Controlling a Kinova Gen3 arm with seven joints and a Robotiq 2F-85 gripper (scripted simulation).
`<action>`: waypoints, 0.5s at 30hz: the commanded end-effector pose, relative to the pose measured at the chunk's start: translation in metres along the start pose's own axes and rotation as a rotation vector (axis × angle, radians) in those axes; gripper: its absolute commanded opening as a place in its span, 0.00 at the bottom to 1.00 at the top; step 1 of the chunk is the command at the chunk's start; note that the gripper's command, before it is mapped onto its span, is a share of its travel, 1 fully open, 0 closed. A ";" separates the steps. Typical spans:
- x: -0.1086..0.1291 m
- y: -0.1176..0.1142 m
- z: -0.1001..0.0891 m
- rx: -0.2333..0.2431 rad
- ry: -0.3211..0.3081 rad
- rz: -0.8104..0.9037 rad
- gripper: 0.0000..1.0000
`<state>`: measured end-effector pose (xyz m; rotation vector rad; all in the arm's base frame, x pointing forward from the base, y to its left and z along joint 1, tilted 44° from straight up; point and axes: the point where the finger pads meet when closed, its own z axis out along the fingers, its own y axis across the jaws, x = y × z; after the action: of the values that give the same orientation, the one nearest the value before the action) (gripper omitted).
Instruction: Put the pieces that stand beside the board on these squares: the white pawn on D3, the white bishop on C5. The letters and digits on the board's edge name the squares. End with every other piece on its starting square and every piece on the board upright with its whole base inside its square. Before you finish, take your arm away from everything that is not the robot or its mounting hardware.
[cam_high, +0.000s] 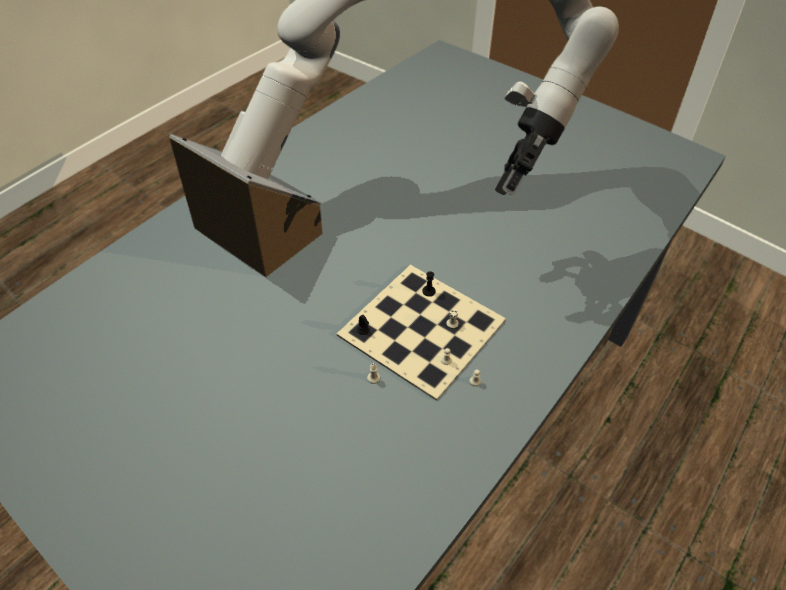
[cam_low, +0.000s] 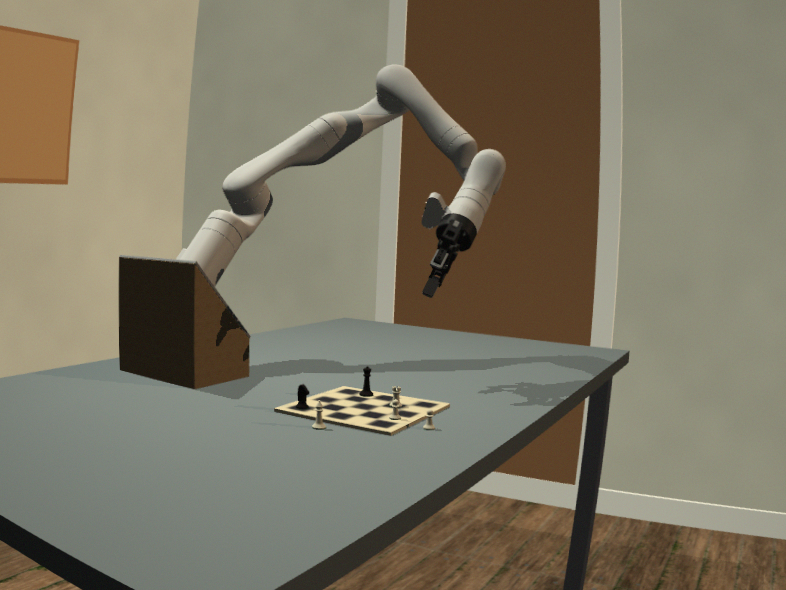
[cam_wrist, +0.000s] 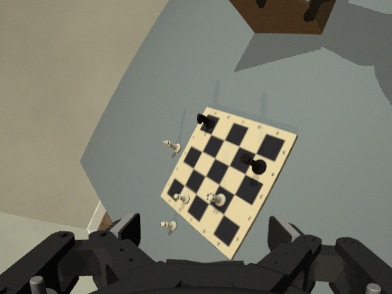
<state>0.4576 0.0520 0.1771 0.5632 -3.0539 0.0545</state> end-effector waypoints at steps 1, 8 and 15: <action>0.000 -0.001 0.000 0.000 0.000 0.001 1.00; -0.004 0.007 0.003 0.005 0.005 -0.056 1.00; -0.007 0.015 0.006 0.009 0.010 -0.112 1.00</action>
<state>0.4590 0.0684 0.1704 0.7310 -3.0082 0.0676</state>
